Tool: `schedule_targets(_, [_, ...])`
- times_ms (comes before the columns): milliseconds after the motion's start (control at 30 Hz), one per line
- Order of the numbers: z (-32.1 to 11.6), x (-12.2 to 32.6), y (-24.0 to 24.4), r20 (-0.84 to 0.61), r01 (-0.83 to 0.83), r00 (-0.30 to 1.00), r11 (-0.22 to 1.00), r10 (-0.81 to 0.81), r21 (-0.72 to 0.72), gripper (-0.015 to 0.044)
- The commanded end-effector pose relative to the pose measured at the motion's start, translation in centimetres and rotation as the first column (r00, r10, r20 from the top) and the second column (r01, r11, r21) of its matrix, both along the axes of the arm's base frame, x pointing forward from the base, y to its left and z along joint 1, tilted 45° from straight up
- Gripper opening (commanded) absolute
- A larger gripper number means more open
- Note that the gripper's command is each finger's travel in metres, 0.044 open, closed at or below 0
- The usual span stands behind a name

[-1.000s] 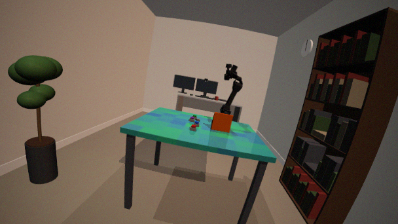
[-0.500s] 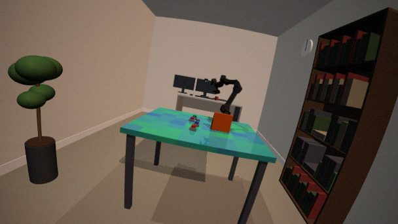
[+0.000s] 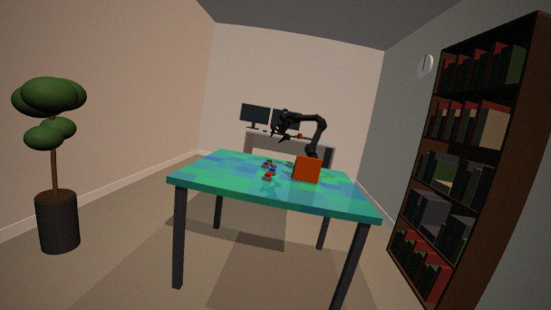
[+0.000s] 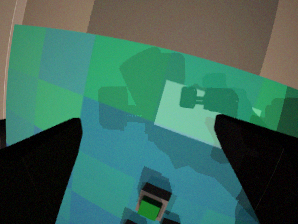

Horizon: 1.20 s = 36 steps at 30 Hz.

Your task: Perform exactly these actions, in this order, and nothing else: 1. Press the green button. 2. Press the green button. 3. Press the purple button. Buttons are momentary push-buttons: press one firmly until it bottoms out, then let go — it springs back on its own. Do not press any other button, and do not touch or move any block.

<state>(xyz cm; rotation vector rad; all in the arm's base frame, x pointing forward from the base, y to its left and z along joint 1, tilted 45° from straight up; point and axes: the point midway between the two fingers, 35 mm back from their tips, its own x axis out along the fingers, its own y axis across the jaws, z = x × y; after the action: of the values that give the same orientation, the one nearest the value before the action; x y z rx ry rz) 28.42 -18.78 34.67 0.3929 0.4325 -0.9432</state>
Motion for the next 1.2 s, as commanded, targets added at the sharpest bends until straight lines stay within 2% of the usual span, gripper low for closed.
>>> schedule_targets(0, [-6.5, 1.6, 3.1, -0.396, -0.159, 0.907, 0.987, 0.142, -0.012, 0.04])
schedule_targets(100, [-10.6, 1.9, 5.7, -0.665, -0.308, 0.711, 0.951, 0.23, 0.0, 0.04])
schedule_targets(200, [-14.2, 1.5, 8.7, -0.886, -0.481, 0.383, 0.875, 0.262, 0.051, 0.04])
schedule_targets(267, [-15.5, 1.2, 9.9, -0.946, -0.551, 0.216, 0.83, 0.243, 0.088, 0.04])
schedule_targets(300, [-15.6, 1.1, 10.0, -0.951, -0.559, 0.195, 0.824, 0.24, 0.093, 0.04])
schedule_targets(700, [-15.6, 1.1, 10.0, -0.951, -0.559, 0.195, 0.824, 0.24, 0.093, 0.04])
schedule_targets(900, [-19.7, 1.6, 5.9, -0.951, -0.559, 0.196, 0.824, 0.237, 0.09, 0.0242])
schedule_targets(1167, [-19.9, 1.5, 5.7, -0.952, -0.559, 0.196, 0.824, 0.237, 0.09, 0.0033])
